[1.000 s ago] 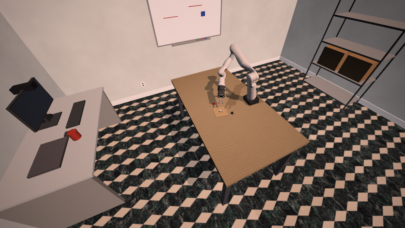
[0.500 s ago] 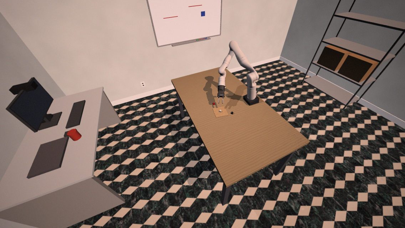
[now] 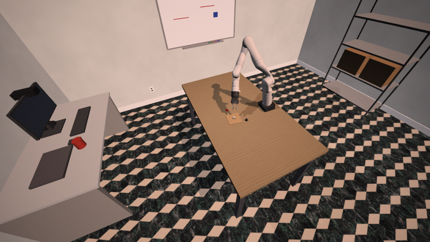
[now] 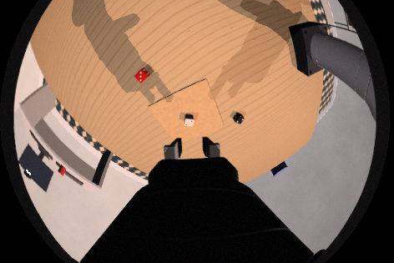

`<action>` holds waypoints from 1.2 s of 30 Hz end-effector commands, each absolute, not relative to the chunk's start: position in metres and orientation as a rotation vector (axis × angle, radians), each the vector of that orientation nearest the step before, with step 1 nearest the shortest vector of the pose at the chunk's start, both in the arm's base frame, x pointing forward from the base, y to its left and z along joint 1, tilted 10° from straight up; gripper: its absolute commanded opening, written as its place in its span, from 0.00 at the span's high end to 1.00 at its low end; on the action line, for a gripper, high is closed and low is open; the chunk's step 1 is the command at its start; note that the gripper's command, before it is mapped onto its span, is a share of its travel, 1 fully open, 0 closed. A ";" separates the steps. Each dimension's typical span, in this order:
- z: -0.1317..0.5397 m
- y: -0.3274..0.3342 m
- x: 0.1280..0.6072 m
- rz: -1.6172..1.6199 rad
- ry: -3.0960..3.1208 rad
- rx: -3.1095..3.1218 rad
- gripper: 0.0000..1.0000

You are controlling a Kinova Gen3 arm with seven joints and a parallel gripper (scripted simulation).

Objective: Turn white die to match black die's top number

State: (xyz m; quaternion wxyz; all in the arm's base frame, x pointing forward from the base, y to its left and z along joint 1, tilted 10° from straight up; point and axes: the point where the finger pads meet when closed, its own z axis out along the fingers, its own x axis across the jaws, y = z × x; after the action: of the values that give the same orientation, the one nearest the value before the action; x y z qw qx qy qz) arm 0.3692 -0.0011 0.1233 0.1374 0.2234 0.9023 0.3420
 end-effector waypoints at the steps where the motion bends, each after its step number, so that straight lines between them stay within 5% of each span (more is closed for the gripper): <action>1: 0.133 0.008 0.374 0.815 2.685 0.561 0.30; 36: 0.151 0.031 0.381 0.124 2.897 0.663 0.30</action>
State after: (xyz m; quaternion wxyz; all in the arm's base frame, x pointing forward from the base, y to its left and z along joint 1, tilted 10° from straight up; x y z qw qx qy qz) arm 0.3802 0.0196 0.1512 0.0851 0.2345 0.9675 0.0403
